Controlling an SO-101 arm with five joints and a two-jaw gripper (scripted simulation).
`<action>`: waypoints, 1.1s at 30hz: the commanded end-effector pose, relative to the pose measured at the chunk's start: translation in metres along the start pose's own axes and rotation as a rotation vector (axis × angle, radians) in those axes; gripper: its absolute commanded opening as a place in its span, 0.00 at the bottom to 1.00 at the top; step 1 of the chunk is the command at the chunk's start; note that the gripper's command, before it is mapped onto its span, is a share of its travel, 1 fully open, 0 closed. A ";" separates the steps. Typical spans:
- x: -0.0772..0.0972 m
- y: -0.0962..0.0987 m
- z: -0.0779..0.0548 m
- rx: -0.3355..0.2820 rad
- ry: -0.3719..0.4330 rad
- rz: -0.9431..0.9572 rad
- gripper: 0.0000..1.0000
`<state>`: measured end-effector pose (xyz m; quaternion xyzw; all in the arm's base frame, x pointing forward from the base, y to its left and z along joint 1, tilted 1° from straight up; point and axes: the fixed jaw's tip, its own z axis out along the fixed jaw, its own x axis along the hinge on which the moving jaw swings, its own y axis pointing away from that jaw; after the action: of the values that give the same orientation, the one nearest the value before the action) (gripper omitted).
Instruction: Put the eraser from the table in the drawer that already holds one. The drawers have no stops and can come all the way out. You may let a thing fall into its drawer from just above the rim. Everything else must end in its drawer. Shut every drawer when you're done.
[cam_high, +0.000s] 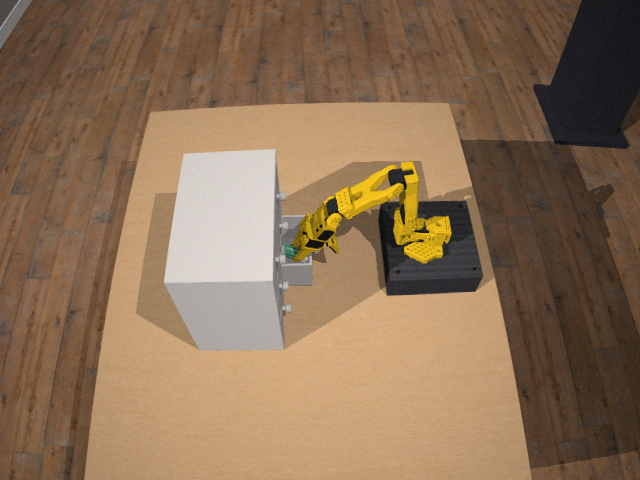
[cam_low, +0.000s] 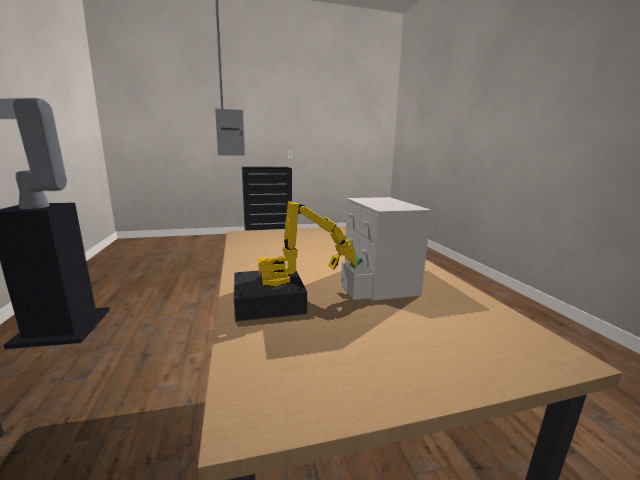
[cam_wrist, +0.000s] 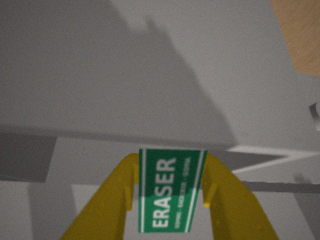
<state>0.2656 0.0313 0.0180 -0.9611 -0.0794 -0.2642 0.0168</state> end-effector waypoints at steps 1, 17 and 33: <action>-0.005 -0.002 0.003 0.004 -0.018 0.004 0.15; -0.005 -0.002 0.003 0.004 -0.018 0.004 0.23; -0.005 -0.002 0.003 0.004 -0.018 0.004 0.31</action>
<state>0.2667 0.0222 0.0177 -0.9620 -0.0659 -0.2648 0.0070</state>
